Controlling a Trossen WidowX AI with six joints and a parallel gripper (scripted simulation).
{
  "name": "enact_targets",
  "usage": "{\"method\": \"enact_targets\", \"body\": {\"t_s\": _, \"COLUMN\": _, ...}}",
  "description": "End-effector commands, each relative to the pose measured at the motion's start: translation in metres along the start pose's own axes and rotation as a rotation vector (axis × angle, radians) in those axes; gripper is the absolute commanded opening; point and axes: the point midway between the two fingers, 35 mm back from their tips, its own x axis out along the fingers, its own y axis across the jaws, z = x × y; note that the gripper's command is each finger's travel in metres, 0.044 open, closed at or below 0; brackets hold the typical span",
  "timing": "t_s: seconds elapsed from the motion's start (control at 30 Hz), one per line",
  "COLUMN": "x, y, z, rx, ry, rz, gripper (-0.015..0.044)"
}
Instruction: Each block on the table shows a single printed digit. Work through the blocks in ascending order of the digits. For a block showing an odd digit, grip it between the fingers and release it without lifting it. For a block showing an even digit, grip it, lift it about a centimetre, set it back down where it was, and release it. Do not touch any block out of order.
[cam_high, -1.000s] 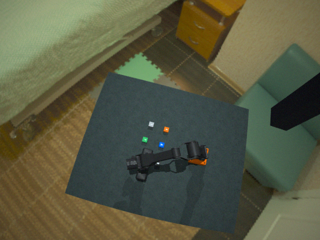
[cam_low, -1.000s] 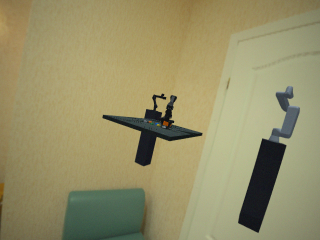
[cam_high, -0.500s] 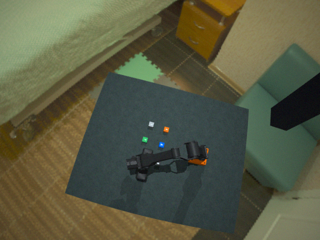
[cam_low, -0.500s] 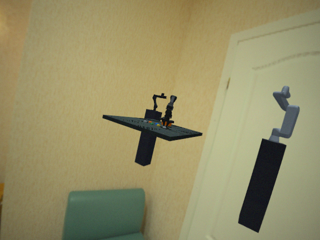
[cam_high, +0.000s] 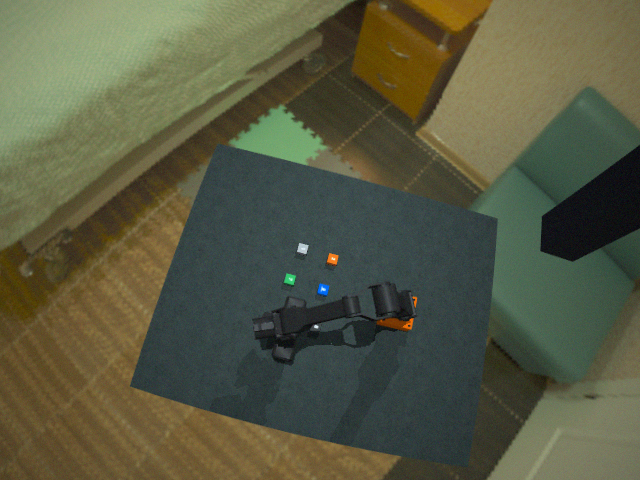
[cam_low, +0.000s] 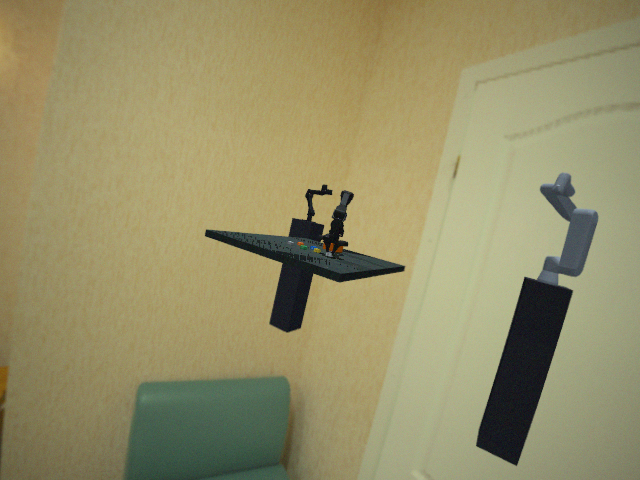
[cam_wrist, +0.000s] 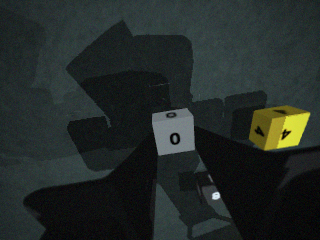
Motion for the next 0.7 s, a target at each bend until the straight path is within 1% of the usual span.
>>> {"method": "enact_targets", "body": {"t_s": 0.0, "x": 0.000, "y": 0.000, "z": 0.000, "rx": 0.003, "ry": 0.000, "rz": 0.000, "gripper": 0.0120}}
{"method": "enact_targets", "body": {"t_s": 0.2, "x": -0.001, "y": 0.000, "z": 0.000, "rx": 0.003, "ry": 0.000, "rz": 0.000, "gripper": 0.0120}}
{"method": "enact_targets", "body": {"t_s": 0.47, "x": -0.014, "y": 0.000, "z": 0.000, "rx": 0.003, "ry": 0.000, "rz": 0.000, "gripper": 0.0120}}
{"method": "enact_targets", "body": {"t_s": 0.67, "x": -0.015, "y": 0.000, "z": 0.000, "rx": 0.003, "ry": 0.000, "rz": 0.000, "gripper": 0.0120}}
